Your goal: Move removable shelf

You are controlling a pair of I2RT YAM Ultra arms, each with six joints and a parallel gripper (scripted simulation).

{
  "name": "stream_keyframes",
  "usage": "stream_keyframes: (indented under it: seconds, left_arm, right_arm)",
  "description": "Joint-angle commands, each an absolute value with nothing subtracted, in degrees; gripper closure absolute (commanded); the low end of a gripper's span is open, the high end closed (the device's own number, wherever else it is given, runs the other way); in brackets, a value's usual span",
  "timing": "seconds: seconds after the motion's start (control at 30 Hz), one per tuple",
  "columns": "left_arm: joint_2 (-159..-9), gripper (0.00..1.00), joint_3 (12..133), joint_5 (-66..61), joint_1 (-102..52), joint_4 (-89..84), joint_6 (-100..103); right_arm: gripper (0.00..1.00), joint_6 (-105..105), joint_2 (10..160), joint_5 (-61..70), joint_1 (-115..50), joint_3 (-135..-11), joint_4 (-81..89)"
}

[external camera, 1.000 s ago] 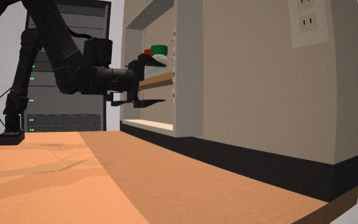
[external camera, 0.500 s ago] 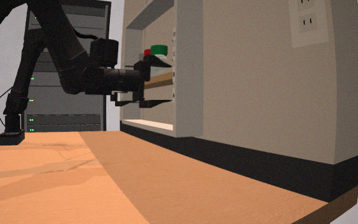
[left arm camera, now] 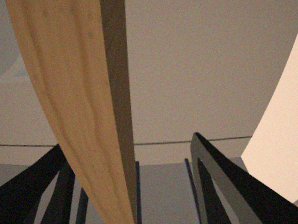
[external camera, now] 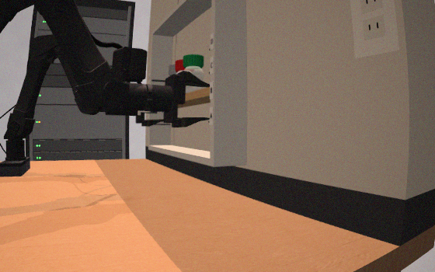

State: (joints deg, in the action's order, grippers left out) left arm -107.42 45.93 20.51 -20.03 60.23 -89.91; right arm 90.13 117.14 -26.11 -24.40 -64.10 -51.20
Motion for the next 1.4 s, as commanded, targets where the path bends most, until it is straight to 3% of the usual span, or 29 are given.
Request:
stream_keyframes:
  seconds: [0.0, 0.2, 0.7, 0.77, 1.27, 1.37]
  left_arm:
    - [-107.4, 0.24, 47.7, 19.8, -19.5, 59.7, -90.0]
    - [-107.4, 0.33, 47.7, 19.8, -19.5, 59.7, -90.0]
    - [-107.4, 0.67, 47.7, 19.8, -19.5, 59.7, -90.0]
    - [-107.4, 0.67, 47.7, 19.8, -19.5, 59.7, -90.0]
    - [-107.5, 1.00, 47.7, 19.8, -19.5, 59.8, -90.0]
    - [-107.4, 1.00, 47.7, 19.8, -19.5, 59.7, -90.0]
  right_arm:
    - [0.24, 90.0, 117.1, -25.5, -23.9, -66.0, -51.1]
    - [0.33, 90.0, 117.1, -25.5, -23.9, -66.0, -51.1]
    - [0.67, 90.0, 117.1, -25.5, -23.9, -66.0, -51.1]
    - [0.67, 90.0, 117.1, -25.5, -23.9, -66.0, -51.1]
    - [1.00, 90.0, 117.1, -25.5, -23.9, -66.0, -51.2]
    - [1.00, 90.0, 117.1, -25.5, -23.9, -66.0, -51.1]
